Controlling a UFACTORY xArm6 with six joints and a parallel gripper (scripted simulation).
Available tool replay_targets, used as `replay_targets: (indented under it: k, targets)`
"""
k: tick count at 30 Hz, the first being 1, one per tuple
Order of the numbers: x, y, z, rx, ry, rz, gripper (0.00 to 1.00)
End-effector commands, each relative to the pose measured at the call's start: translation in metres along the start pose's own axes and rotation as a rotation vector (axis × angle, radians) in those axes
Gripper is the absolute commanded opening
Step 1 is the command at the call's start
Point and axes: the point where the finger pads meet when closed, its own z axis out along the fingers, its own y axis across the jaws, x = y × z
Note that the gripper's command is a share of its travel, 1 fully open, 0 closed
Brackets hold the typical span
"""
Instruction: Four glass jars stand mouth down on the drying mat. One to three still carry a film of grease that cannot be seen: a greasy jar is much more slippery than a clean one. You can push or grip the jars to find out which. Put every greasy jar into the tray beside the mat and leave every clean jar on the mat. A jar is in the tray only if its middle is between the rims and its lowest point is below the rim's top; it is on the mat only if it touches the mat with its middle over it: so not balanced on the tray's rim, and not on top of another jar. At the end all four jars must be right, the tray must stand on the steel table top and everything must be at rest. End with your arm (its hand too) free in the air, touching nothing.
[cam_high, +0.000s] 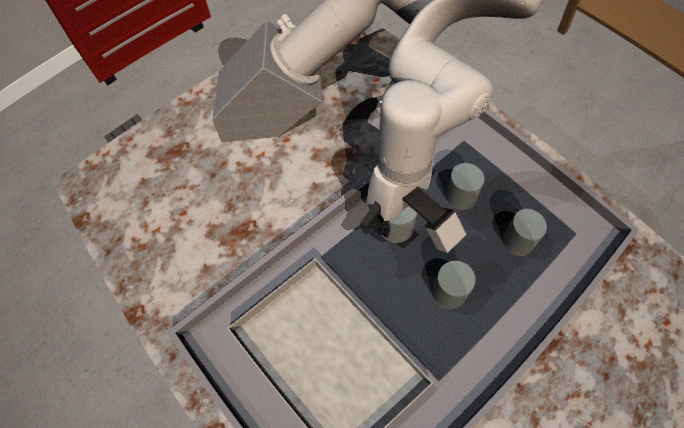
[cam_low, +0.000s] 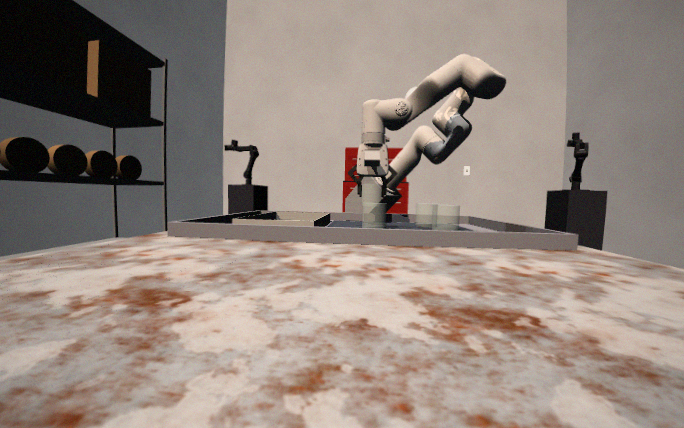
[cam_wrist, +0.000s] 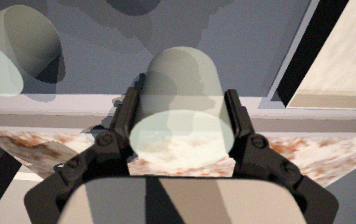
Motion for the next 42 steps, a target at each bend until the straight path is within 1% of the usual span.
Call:
replay_targets:
  k: [1,10,12,25,27,29,42]
  targets:
    - [0.001,0.000,-0.015,-0.001,0.002,-0.001,0.00]
    - [0.001,0.000,-0.039,-0.001,0.002,-0.001,0.00]
    - [0.001,0.000,-0.039,-0.001,0.002,-0.001,0.00]
    - [0.001,0.000,-0.073,-0.001,0.002,-0.001,0.00]
    - [0.003,0.006,-0.074,-0.001,0.002,-0.001,0.00]
    - [0.003,0.006,-0.074,-0.001,0.002,-0.001,0.00]
    - [0.018,0.047,-0.074,-0.001,0.002,-0.001,0.00]
